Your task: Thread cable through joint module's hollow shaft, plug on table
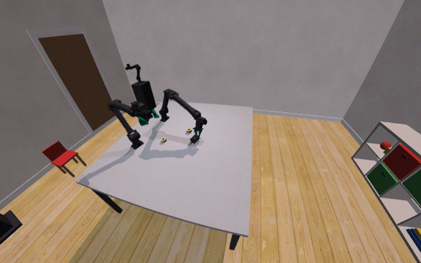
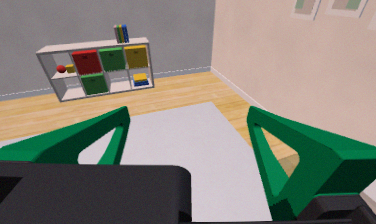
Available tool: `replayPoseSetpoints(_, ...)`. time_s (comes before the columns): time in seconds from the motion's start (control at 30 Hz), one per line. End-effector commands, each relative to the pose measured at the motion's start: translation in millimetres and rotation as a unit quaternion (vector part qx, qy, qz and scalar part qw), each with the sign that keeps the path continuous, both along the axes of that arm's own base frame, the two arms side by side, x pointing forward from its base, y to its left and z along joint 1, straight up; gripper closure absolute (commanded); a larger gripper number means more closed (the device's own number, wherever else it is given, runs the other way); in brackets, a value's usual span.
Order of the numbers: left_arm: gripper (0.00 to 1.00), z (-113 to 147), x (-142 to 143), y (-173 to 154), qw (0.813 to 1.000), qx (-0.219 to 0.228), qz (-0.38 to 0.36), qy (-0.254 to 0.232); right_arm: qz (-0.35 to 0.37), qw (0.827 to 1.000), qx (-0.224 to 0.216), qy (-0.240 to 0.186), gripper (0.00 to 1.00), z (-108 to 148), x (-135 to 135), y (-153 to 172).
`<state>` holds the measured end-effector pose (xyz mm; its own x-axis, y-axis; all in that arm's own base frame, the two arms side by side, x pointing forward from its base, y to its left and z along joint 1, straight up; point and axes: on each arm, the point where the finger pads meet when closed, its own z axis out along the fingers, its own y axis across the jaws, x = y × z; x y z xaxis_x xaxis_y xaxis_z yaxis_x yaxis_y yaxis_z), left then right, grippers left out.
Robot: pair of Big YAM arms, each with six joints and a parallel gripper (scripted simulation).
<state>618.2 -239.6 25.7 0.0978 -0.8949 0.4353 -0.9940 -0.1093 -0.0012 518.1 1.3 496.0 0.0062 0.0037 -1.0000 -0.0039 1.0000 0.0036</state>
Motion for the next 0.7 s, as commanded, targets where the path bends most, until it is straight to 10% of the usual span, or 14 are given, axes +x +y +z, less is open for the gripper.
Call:
replayPoseSetpoints(0.0, 0.68, 30.8, 20.8, 2.5, 1.000, -0.006, 0.010, -0.025, 0.003, 0.999, 0.003, -0.044, 0.00, 49.0, 1.4, 4.0)
replayPoseSetpoints(0.67, 0.68, 1.3, -3.6, 26.7, 0.999, 0.035, 0.029, 0.009, 0.003, 0.999, 0.003, -0.044, 0.00, 49.0, 1.4, 4.0)
